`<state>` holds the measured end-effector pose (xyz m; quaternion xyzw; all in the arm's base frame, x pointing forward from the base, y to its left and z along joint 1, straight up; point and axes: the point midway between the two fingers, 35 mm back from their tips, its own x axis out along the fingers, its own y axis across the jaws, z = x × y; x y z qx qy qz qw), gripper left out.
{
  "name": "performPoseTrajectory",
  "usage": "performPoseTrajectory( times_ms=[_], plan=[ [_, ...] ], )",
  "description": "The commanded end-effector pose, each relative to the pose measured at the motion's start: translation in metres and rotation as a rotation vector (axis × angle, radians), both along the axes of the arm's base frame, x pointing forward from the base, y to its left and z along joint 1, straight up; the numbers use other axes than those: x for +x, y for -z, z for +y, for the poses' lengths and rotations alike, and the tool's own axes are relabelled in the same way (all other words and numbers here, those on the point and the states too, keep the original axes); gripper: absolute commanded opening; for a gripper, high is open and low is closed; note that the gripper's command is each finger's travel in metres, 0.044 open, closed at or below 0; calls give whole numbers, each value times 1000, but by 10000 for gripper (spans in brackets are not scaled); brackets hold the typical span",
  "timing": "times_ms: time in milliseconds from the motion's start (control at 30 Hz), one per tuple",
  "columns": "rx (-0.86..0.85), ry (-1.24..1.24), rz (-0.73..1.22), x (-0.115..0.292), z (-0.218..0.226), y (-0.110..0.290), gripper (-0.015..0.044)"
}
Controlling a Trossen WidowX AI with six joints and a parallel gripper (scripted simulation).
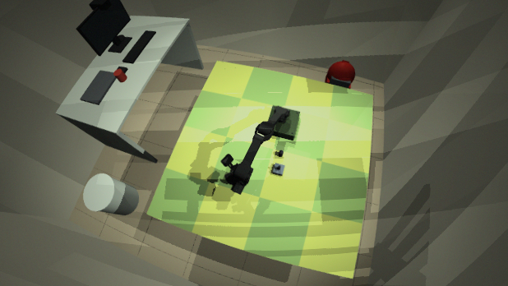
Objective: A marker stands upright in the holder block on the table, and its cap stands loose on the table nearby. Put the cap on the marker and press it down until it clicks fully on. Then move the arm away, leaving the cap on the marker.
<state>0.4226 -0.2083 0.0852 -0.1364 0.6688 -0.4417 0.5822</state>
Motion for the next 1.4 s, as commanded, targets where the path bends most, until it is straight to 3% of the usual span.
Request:
performPoseTrajectory(
  times_ms=[0,167,600,933,1367],
  plan=[
    [7,-8,4,0,2,-1,374],
    [192,-231,111,-12,49,-13,242],
    [639,-1053,379,-98,182,-22,240],
    [814,-1729,502,-190,251,-2,240],
    [821,-1774,507,-192,258,3,240]
  ],
)
